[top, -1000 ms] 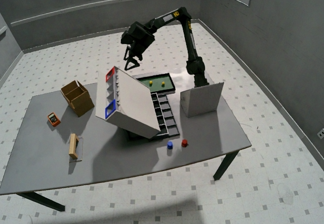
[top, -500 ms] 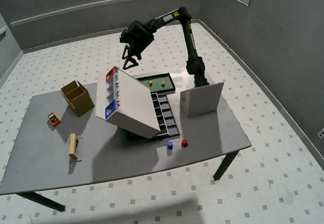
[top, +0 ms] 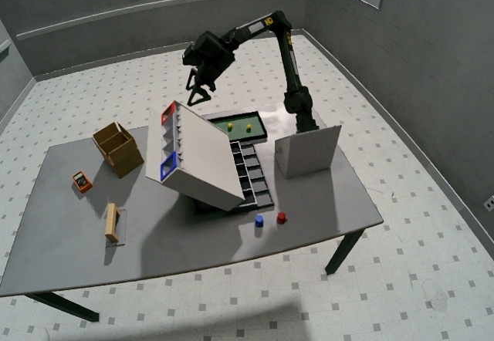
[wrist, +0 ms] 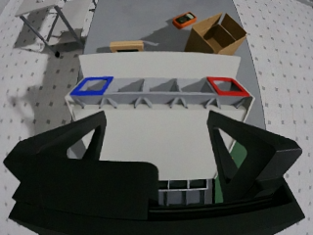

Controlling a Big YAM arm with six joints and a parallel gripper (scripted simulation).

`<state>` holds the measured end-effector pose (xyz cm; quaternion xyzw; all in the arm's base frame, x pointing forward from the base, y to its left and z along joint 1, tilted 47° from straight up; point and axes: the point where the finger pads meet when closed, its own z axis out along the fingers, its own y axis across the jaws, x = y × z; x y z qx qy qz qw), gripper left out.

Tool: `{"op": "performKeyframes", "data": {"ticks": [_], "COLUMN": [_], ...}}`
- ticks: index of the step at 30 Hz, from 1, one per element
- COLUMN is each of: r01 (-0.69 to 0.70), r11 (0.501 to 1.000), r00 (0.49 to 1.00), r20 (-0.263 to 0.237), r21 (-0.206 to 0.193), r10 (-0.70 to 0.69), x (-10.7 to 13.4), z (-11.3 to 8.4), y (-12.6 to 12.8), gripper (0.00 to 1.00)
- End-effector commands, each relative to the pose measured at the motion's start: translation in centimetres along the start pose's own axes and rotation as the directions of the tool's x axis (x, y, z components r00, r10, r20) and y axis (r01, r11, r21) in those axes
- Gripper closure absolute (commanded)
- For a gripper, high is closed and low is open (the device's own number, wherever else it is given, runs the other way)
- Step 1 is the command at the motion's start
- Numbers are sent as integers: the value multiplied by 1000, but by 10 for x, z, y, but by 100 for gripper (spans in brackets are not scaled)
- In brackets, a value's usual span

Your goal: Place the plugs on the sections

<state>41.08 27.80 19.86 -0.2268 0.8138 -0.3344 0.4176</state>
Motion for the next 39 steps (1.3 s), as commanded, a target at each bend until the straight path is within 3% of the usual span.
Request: {"op": "performKeyframes", "data": {"ticks": [1, 20, 26, 39], "r01": [-43, -42, -26, -28], "r11": [999, 999, 1000, 1000], "r00": [999, 999, 1000, 1000], "r20": [33, 32, 9, 14], "r21": [-2, -1, 4, 2], "r10": [43, 42, 26, 28], "x": [-19, -19, -5, -10], "z": [-7, -6, 2, 1], "y": [-8, -10, -16, -14], "gripper": [0, 0, 0, 0]}}
